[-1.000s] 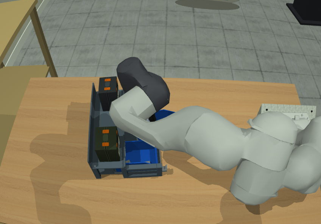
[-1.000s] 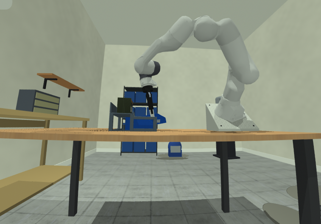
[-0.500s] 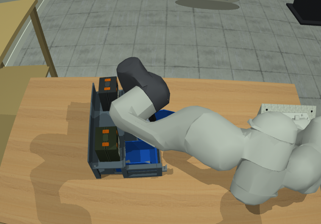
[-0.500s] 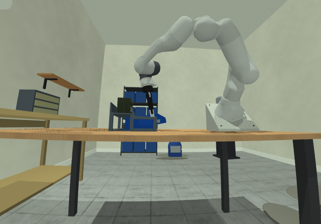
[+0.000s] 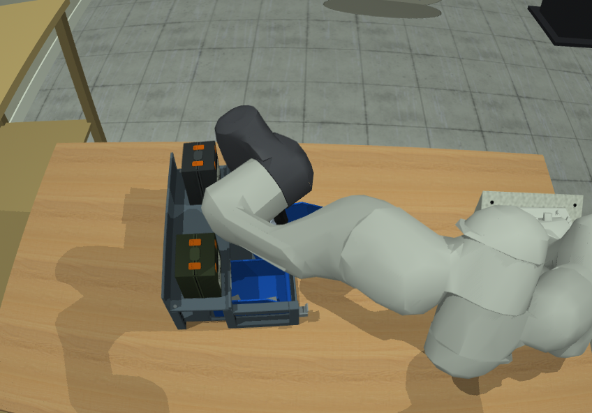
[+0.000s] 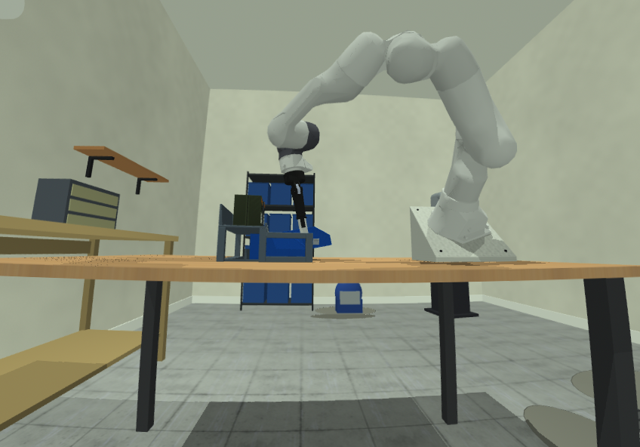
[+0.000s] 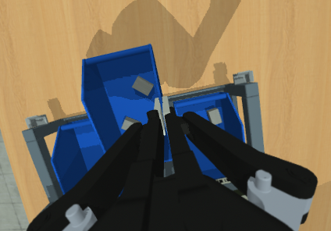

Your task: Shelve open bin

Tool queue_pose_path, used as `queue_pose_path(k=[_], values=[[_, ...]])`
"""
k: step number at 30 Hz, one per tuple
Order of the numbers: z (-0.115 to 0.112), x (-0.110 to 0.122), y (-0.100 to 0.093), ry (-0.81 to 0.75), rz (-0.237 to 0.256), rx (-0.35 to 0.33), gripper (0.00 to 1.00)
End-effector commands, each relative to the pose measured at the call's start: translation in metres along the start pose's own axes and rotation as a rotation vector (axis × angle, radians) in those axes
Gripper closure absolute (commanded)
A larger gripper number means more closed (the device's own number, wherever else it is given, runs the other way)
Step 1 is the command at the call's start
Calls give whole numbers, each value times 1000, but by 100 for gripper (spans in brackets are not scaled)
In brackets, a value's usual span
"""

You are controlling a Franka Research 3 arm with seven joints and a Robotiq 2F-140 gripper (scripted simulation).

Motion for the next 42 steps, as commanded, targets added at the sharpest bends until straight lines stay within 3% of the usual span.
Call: queue_pose_path(k=[1,42], values=[[-2,0,-1,2,2,-1,100],[-4,1,10,2,0,-2,100]])
Point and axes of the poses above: the point where the finger pads meet when closed, its own y axis out along the fingers, its own x axis across the jaws, z = x × y, the point moved 6 cm from there along -y, back along the fingers, and after that the axes turned 4 degrees about -y, right-handed, at the moved point
